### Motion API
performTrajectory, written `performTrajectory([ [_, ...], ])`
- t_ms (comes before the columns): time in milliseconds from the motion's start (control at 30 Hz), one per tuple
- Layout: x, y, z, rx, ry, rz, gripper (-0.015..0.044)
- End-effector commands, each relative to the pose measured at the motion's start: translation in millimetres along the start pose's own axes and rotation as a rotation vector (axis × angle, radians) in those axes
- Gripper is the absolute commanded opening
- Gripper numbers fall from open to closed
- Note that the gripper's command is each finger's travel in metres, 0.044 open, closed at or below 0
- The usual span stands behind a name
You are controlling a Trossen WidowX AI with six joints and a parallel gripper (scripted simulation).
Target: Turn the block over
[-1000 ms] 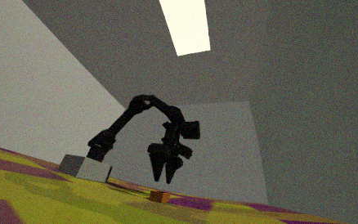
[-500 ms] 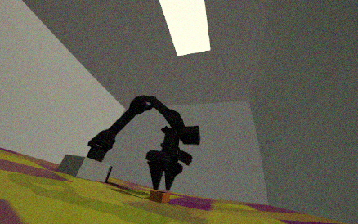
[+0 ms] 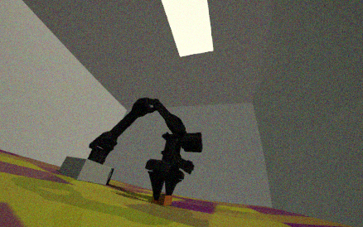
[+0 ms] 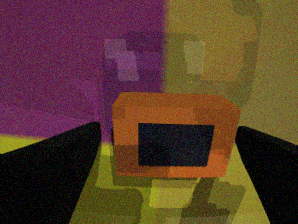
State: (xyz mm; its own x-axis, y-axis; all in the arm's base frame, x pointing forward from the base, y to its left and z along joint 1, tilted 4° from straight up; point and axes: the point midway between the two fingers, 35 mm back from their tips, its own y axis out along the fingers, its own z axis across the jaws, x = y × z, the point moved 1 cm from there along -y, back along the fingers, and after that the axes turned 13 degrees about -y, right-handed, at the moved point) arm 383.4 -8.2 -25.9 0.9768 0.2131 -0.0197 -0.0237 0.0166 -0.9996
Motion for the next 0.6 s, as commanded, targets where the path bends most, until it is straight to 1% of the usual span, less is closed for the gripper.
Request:
performTrajectory([
  [0,-0.9,1.9,-0.1,-0.002,-0.003,0.002,0.0309],
  [33,-0.9,1.9,-0.1,-0.002,-0.003,0.002,0.0282],
  [567,-0.9,1.9,-0.1,-0.002,-0.003,0.002,0.0176],
])
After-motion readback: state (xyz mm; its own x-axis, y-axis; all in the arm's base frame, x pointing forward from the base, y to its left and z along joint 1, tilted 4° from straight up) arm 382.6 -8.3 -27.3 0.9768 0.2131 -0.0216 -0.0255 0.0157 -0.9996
